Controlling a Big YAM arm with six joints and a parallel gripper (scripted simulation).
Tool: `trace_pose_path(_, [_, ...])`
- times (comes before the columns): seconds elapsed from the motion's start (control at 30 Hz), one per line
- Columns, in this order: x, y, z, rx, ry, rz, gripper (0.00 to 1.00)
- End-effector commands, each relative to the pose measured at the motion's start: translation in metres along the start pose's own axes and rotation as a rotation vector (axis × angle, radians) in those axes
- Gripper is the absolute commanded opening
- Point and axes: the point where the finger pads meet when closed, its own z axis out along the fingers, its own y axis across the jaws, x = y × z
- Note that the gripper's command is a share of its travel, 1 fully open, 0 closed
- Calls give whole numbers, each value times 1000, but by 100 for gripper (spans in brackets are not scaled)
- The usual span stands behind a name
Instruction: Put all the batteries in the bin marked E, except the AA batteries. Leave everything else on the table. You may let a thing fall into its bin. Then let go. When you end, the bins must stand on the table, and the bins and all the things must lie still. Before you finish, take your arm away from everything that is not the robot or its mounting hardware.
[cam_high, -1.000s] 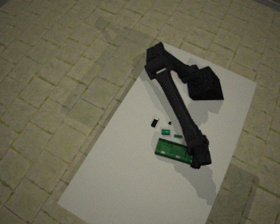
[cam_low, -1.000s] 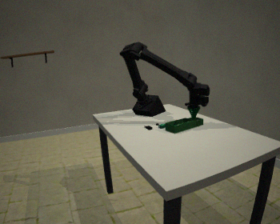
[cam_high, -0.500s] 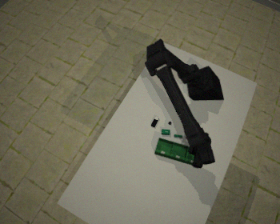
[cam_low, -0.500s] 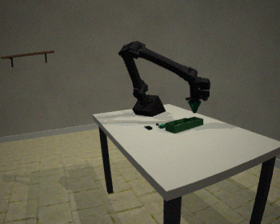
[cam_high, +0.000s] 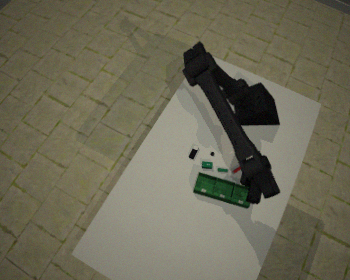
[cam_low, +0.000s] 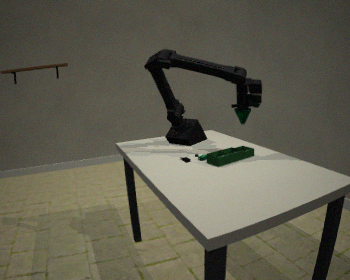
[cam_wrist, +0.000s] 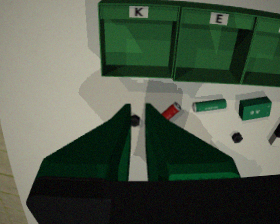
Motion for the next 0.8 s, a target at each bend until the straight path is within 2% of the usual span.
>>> trace_pose_path(0.0, [-20, 3, -56, -30, -53, 56, 9])
trace_pose_path(0.07, [-19, 4, -72, -31, -52, 55, 9])
trace_pose_path(0.2, [-18, 9, -68, -18, -38, 42, 9])
trace_pose_path(0.23, [-22, -3, -58, -10, -18, 70, 9])
trace_pose_path(0.3, [-13, -3, -49, 3, -1, 54, 9])
trace_pose_path(0.77, [-8, -4, -44, 0, -6, 49, 9])
